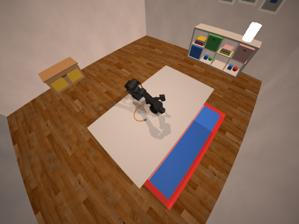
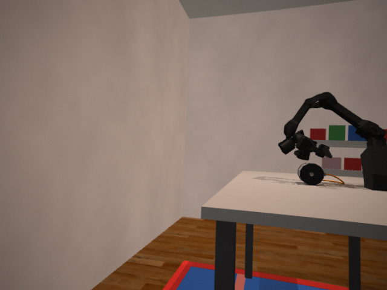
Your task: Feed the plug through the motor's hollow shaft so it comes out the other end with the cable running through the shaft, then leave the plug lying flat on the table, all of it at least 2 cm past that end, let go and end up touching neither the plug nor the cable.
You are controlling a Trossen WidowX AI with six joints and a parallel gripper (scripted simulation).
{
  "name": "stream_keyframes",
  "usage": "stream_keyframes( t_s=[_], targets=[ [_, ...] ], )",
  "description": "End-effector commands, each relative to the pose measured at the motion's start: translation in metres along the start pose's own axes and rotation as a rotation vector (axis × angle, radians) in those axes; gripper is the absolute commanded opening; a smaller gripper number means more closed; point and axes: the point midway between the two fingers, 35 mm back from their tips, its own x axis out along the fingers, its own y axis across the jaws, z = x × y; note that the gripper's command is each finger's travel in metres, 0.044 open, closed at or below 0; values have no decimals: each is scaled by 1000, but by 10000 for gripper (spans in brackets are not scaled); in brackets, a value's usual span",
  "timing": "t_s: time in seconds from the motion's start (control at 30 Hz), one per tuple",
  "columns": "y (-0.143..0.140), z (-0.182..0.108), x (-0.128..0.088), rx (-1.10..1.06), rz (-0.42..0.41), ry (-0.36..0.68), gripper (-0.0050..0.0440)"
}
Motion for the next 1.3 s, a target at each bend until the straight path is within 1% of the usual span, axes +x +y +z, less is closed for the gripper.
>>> stream_keyframes(
  t_s=[0.0,0.53,0.6,0.67,0.7,0.8,0.87,0.9,0.93,1.03,1.1,1.17,1.27],
  targets=[
    [0,0,0,0,0,0,400],
    [0,0,0,0,0,0,400],
    [0,-3,-2,-2,-3,-11,352],
    [-1,-10,-8,-7,-10,-43,304],
    [0,-10,-15,-9,6,-74,280],
    [3,8,-43,-22,106,-183,208],
    [3,24,-69,-51,183,-292,160],
    [0,34,-86,-78,221,-365,160],
    [-5,47,-109,-112,254,-452,160],
    [-23,62,-113,-326,174,-593,160],
    [-23,62,-113,-326,174,-593,160],
    [-33,70,-115,-477,97,-657,160],
    [-47,80,-117,-614,2,-725,160]
  ],
)
